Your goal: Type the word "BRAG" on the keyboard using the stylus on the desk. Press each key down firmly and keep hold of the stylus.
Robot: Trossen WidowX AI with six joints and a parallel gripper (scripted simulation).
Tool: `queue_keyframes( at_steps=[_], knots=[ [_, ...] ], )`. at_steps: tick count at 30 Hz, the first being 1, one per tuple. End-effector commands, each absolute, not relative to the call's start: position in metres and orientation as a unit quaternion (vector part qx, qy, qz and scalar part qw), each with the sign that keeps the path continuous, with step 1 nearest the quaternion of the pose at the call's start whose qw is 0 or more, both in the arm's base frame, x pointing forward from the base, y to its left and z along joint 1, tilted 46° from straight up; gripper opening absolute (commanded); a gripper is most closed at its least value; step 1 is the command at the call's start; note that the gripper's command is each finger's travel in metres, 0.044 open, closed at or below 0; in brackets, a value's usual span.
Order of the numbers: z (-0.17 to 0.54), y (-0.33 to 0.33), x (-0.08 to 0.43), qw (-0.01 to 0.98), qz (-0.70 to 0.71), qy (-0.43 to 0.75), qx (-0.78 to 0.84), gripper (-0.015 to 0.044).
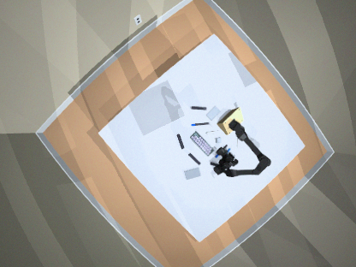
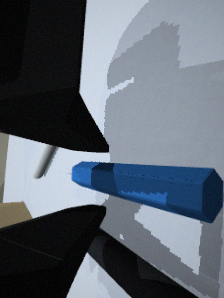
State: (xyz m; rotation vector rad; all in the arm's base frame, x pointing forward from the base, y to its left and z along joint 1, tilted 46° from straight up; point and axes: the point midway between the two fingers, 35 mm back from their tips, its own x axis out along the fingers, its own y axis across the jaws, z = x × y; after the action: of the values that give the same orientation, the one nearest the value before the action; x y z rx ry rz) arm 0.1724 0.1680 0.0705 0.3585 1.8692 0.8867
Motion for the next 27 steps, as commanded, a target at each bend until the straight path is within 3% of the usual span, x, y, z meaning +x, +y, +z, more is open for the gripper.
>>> queue_keyframes(
  at_steps=[1,5,10,12,27],
  knots=[
    [0.068,0.171,0.172,0.497,0.365,0.773,0.15,0.015],
    [0.067,0.172,0.172,0.497,0.365,0.773,0.15,0.015],
    [0.068,0.171,0.172,0.497,0.366,0.772,0.148,0.0019],
    [0.068,0.171,0.172,0.497,0.366,0.772,0.148,0.0005],
    [0.088,0.149,0.173,0.498,0.365,0.773,0.147,0.0]
  ],
)
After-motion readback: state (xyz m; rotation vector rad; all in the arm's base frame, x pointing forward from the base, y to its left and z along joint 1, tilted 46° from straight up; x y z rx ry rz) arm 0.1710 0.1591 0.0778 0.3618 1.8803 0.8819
